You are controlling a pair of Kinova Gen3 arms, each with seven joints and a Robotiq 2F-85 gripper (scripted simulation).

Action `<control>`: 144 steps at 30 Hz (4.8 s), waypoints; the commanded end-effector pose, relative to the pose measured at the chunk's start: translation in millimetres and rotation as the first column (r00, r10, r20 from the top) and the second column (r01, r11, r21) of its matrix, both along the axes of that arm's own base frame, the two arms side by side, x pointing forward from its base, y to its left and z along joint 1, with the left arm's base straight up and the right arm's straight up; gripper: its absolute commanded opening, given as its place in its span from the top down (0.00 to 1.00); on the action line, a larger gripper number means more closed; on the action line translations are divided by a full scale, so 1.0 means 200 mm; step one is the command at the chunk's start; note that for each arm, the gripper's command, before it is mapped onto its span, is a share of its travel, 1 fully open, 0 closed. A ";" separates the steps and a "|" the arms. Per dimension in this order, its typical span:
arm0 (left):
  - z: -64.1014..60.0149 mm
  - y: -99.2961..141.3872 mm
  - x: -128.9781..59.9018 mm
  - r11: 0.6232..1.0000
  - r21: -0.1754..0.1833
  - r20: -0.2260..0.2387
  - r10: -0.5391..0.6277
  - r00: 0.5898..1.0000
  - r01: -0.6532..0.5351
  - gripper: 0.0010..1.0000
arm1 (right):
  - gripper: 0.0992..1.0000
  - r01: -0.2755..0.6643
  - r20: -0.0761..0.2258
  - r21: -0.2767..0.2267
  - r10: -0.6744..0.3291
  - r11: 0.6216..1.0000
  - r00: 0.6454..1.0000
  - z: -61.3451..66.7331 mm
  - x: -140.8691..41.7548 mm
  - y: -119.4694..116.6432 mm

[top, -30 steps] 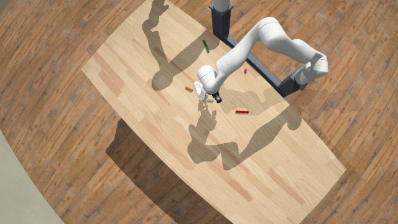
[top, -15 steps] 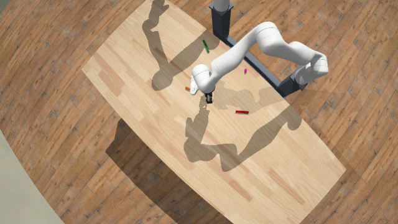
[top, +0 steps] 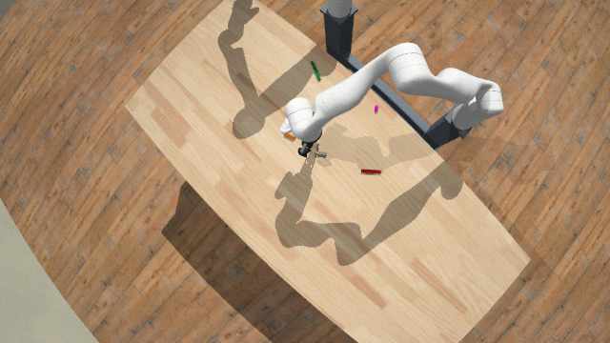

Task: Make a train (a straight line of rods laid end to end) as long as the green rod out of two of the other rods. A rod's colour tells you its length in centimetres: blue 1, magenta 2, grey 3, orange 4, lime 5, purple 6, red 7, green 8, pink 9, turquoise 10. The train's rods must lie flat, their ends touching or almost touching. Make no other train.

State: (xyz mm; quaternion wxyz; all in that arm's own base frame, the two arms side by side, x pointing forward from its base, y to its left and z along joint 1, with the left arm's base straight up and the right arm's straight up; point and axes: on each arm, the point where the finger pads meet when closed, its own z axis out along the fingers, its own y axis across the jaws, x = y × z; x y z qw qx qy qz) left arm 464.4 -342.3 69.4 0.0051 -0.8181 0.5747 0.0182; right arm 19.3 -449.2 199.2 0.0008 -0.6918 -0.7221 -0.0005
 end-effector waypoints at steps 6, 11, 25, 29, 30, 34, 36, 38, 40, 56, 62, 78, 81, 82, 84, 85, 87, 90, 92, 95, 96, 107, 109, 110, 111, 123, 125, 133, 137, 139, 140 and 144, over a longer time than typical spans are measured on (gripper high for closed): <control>0.01 -0.05 0.06 0.952 -0.015 -0.008 -0.306 0.952 0.306 0.00 | 0.00 0.000 0.001 -0.002 0.000 1.000 1.000 0.00 0.00 0.00; 0.01 -0.08 0.09 0.890 -0.021 -0.005 -0.455 0.890 0.455 0.00 | 0.00 0.000 0.001 -0.002 0.000 1.000 1.000 0.00 0.00 0.00; 0.04 -0.14 0.18 0.652 -0.031 0.011 -0.758 0.652 0.758 0.00 | 0.00 0.000 0.001 -0.002 0.000 1.000 1.000 0.00 0.00 0.00; 0.04 -0.15 0.21 0.581 -0.031 0.016 -0.813 0.581 0.813 0.00 | 0.00 0.000 0.001 -0.002 0.000 1.000 1.000 0.00 0.00 0.00; 0.05 -0.15 0.21 0.565 -0.030 0.017 -0.824 0.566 0.825 0.00 | 0.00 0.000 0.001 -0.002 0.000 1.000 1.000 0.00 0.00 0.00; 0.05 -0.16 0.23 0.511 -0.030 0.021 -0.859 0.512 0.859 0.00 | 0.00 0.000 0.001 -0.002 0.000 1.000 1.000 0.00 0.00 0.00; 0.05 -0.16 0.24 0.490 -0.029 0.023 -0.871 0.491 0.871 0.00 | 0.00 0.000 0.001 -0.002 0.000 1.000 1.000 0.00 0.00 0.00; 0.06 -0.17 0.25 0.473 -0.029 0.024 -0.880 0.474 0.880 0.00 | 0.00 0.000 0.001 -0.002 0.000 1.000 1.000 0.00 0.00 0.00; 0.06 -0.17 0.25 0.466 -0.029 0.025 -0.884 0.467 0.884 0.00 | 0.00 0.000 0.001 -0.002 0.000 1.000 1.000 0.00 0.00 0.00; 0.06 -0.17 0.26 0.437 -0.028 0.027 -0.899 0.438 0.899 0.00 | 0.00 0.000 0.001 -0.002 0.000 1.000 1.000 0.00 0.00 0.00; 0.06 -0.17 0.26 0.437 -0.028 0.027 -0.899 0.438 0.899 0.00 | 0.00 0.000 0.001 -0.002 0.000 1.000 1.000 0.00 0.00 0.00; 0.06 -0.17 0.26 0.437 -0.028 0.027 -0.899 0.438 0.899 0.00 | 0.00 0.000 0.001 -0.002 0.000 1.000 1.000 0.00 0.00 0.00; 0.06 -0.17 0.26 0.437 -0.028 0.027 -0.899 0.438 0.899 0.00 | 0.00 0.000 0.001 -0.002 0.000 1.000 1.000 0.00 0.00 0.00; 0.06 -0.17 0.26 0.437 -0.028 0.027 -0.899 0.438 0.899 0.00 | 0.00 0.000 0.001 -0.002 0.000 1.000 1.000 0.00 0.00 0.00; 0.06 -0.17 0.26 0.437 -0.028 0.027 -0.899 0.438 0.899 0.00 | 0.00 0.000 0.001 -0.002 0.000 1.000 1.000 0.00 0.00 0.00; 0.06 -0.17 0.26 0.437 -0.028 0.027 -0.899 0.438 0.899 0.00 | 0.00 0.000 0.001 -0.002 0.000 1.000 1.000 0.00 0.00 0.00; 0.06 -0.17 0.26 0.437 -0.028 0.027 -0.899 0.438 0.899 0.00 | 0.00 0.000 0.001 -0.002 0.000 1.000 1.000 0.00 0.00 0.00; 0.06 -0.17 0.26 0.437 -0.028 0.027 -0.899 0.438 0.899 0.00 | 0.00 0.000 0.001 -0.002 0.000 1.000 1.000 0.00 0.00 0.00; 0.06 -0.17 0.26 0.437 -0.028 0.027 -0.899 0.438 0.899 0.00 | 0.00 0.000 0.001 -0.002 0.000 1.000 1.000 0.00 0.00 0.00; 0.06 -0.17 0.26 0.437 -0.028 0.027 -0.899 0.438 0.899 0.00 | 0.00 0.000 0.001 -0.002 0.000 1.000 1.000 0.00 0.00 0.00; 0.06 -0.17 0.26 0.437 -0.028 0.027 -0.899 0.438 0.899 0.00 | 0.00 0.000 0.001 -0.002 0.000 1.000 1.000 0.00 0.00 0.00; 0.06 -0.17 0.26 0.437 -0.028 0.027 -0.899 0.438 0.899 0.00 | 0.00 0.000 0.001 -0.002 0.000 1.000 1.000 0.00 0.00 0.00; 0.06 -0.17 0.26 0.437 -0.028 0.027 -0.899 0.438 0.899 0.00 | 0.00 0.000 0.001 -0.002 0.000 1.000 1.000 0.00 0.00 0.00; 0.06 -0.17 0.26 0.437 -0.028 0.027 -0.899 0.438 0.899 0.00 | 0.00 0.000 0.001 -0.002 0.000 1.000 1.000 0.00 0.00 0.00; 0.06 -0.17 0.26 0.437 -0.028 0.027 -0.899 0.438 0.899 0.00 | 0.00 0.000 0.001 -0.002 0.000 1.000 1.000 0.00 0.00 0.00; 0.06 -0.17 0.26 0.437 -0.028 0.027 -0.899 0.438 0.899 0.00 | 0.00 0.000 0.001 -0.002 0.000 1.000 1.000 0.00 0.00 0.00; 0.06 -0.17 0.26 0.437 -0.028 0.027 -0.899 0.438 0.899 0.00 | 0.00 0.000 0.001 -0.002 0.000 1.000 1.000 0.00 0.00 0.00; 0.06 -0.17 0.26 0.437 -0.028 0.027 -0.899 0.438 0.899 0.00 | 0.00 0.000 0.001 -0.002 0.000 1.000 1.000 0.00 0.00 0.00; 0.06 -0.17 0.26 0.437 -0.028 0.027 -0.899 0.438 0.899 0.00 | 0.00 0.000 0.001 -0.002 0.000 1.000 1.000 0.00 0.00 0.00; 0.06 -0.17 0.25 0.437 -0.028 0.027 -0.899 0.438 0.899 0.00 | 0.00 0.000 0.001 -0.002 0.000 1.000 1.000 0.00 0.00 0.00; 0.06 -0.17 0.25 0.437 -0.028 0.027 -0.899 0.438 0.899 0.00 | 0.00 0.000 0.001 -0.002 0.000 1.000 1.000 0.00 0.00 0.00; 0.07 -0.18 0.22 0.437 -0.028 0.027 -0.899 0.437 0.899 0.00 | 0.00 0.000 0.001 -0.002 0.000 1.000 1.000 0.00 0.00 0.00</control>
